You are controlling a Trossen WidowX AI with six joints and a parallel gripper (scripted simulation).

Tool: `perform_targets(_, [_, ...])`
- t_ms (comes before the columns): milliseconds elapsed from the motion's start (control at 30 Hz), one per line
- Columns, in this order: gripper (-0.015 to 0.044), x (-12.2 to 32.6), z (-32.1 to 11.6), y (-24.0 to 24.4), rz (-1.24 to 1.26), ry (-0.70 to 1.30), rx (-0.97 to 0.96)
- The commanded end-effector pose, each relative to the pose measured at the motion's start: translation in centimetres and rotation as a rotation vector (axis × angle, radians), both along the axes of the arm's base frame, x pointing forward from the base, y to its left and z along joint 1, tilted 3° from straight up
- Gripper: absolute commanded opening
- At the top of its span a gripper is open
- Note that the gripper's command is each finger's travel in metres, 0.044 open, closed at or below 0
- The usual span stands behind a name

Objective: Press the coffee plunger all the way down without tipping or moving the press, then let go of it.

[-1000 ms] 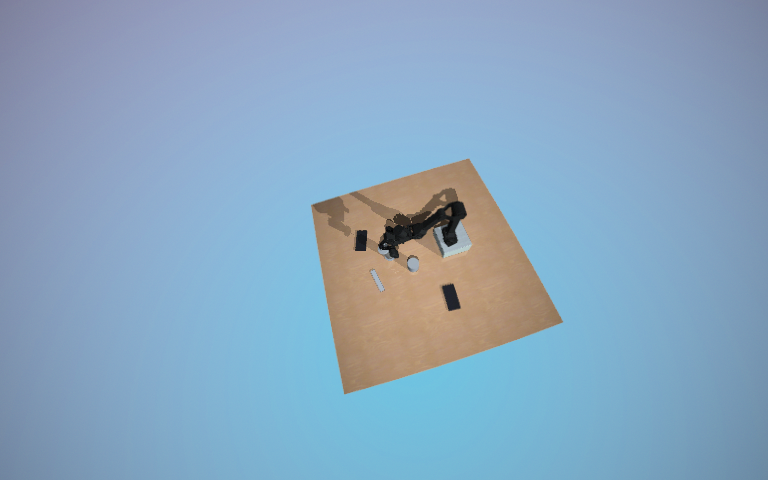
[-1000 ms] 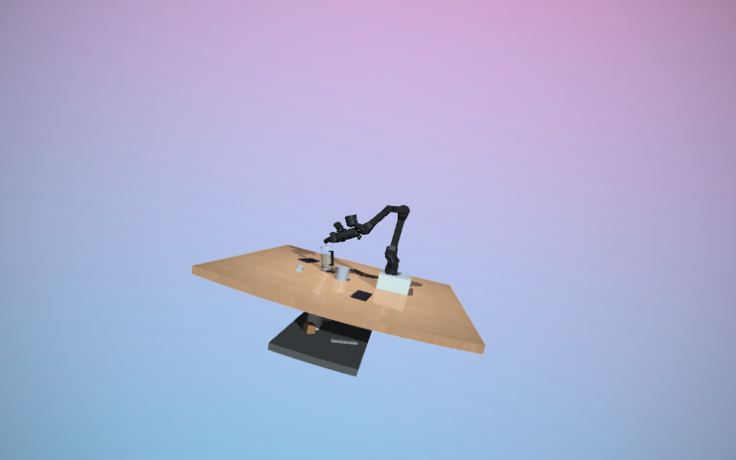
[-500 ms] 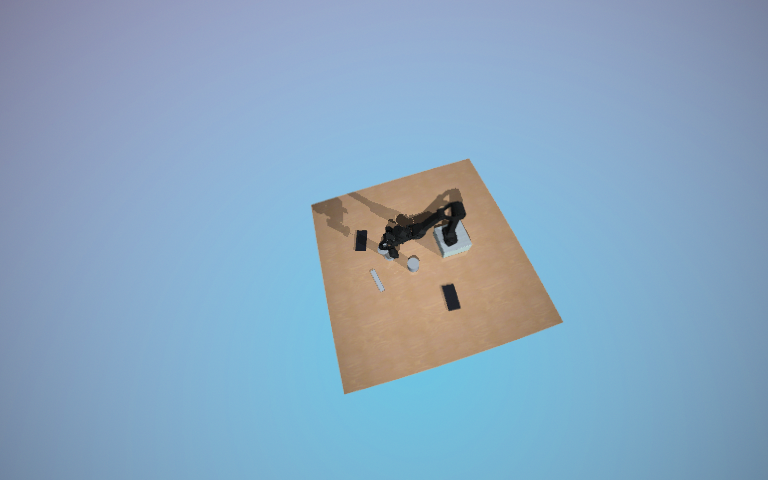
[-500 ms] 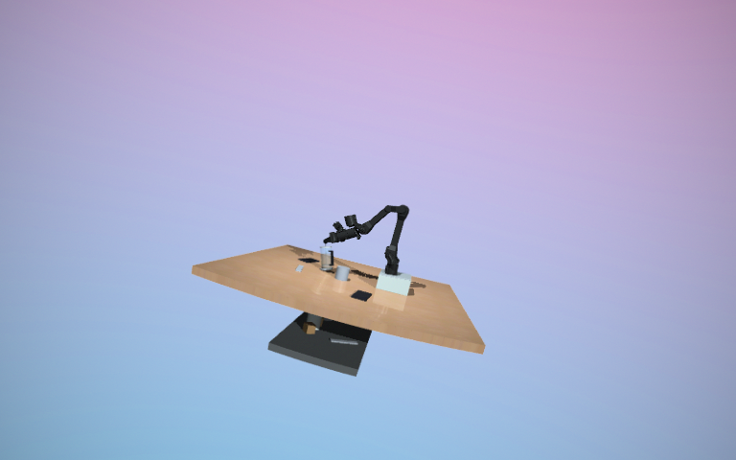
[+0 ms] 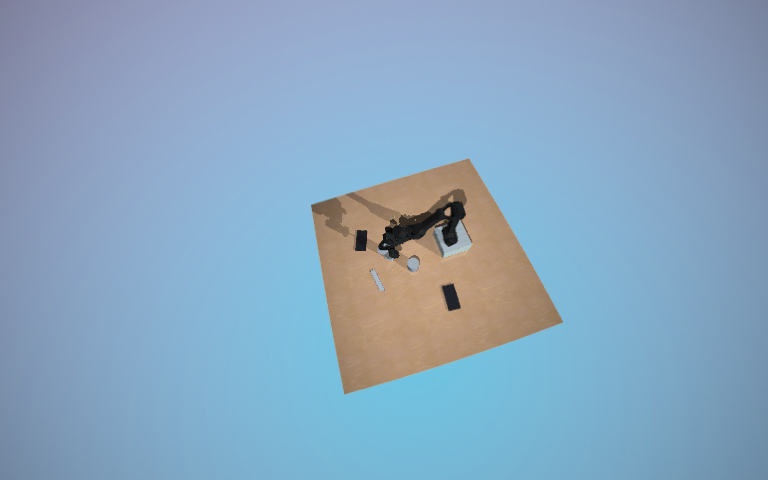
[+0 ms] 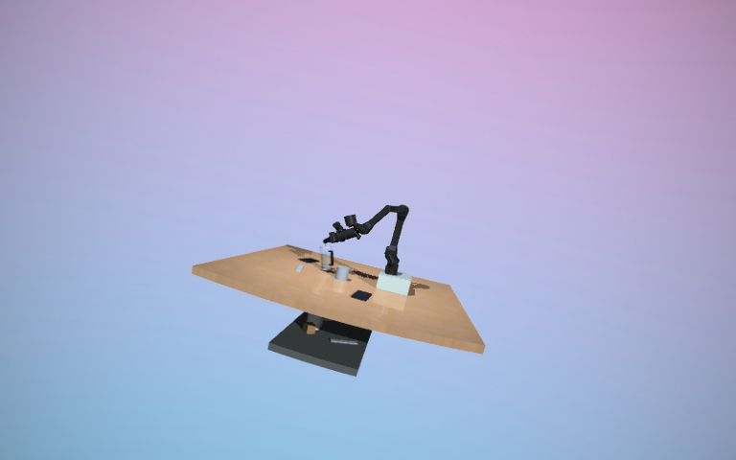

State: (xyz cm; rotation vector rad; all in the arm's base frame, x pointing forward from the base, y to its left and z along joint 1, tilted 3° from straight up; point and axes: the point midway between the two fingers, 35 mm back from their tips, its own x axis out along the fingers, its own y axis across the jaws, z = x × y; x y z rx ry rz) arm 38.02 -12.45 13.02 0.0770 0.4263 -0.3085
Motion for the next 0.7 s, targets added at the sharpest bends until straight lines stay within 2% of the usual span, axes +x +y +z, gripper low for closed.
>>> perform_targets(0, [0.0119,-0.01,-0.01,0.00,0.000,0.001,0.000])
perform_targets(100, [0.0119,-0.01,-0.01,0.00,0.000,0.001,0.000])
perform_targets(500, [0.0434,-0.01,-0.01,0.00,0.000,0.001,0.000])
perform_targets(667, [0.0440,-0.20,0.46,0.04,0.000,0.002,0.001])
